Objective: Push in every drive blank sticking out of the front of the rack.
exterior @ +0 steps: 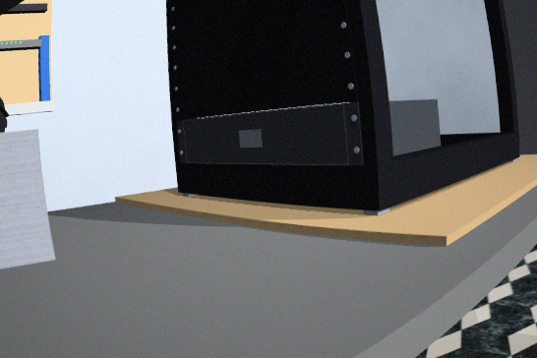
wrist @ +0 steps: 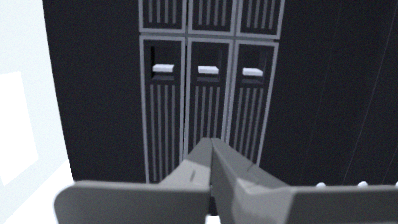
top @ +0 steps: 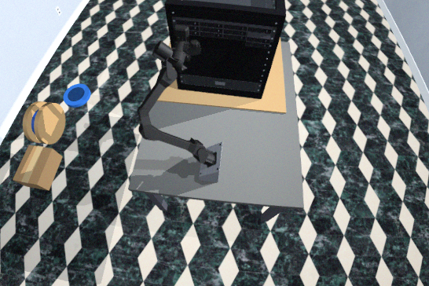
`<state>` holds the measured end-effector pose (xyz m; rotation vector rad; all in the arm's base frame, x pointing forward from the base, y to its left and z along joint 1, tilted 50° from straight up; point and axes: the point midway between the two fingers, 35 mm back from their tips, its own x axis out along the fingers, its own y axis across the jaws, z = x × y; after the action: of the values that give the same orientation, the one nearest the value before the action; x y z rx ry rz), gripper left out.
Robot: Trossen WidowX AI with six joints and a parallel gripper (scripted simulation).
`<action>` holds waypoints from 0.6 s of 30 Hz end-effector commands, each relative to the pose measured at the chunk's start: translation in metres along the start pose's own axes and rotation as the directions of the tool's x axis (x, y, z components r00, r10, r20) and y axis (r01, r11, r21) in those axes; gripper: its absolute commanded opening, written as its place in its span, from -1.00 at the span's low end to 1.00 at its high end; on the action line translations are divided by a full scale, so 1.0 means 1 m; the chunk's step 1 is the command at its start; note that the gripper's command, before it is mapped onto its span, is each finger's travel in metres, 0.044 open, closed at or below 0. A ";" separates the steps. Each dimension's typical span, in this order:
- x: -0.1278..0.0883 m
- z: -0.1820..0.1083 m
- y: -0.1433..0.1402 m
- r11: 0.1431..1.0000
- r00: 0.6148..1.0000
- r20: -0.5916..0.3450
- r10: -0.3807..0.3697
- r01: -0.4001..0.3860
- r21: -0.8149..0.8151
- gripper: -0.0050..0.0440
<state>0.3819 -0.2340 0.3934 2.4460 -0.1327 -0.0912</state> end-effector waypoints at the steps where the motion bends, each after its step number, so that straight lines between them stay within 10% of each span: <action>1: 0.006 -0.006 0.006 1.000 1.000 -0.009 0.012 -0.012 -0.011 -1.00; 18: 0.015 -0.006 0.006 1.000 1.000 -0.009 0.012 -0.012 -0.011 -1.00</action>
<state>0.3928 -0.2353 0.3961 2.4424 -0.1343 -0.0871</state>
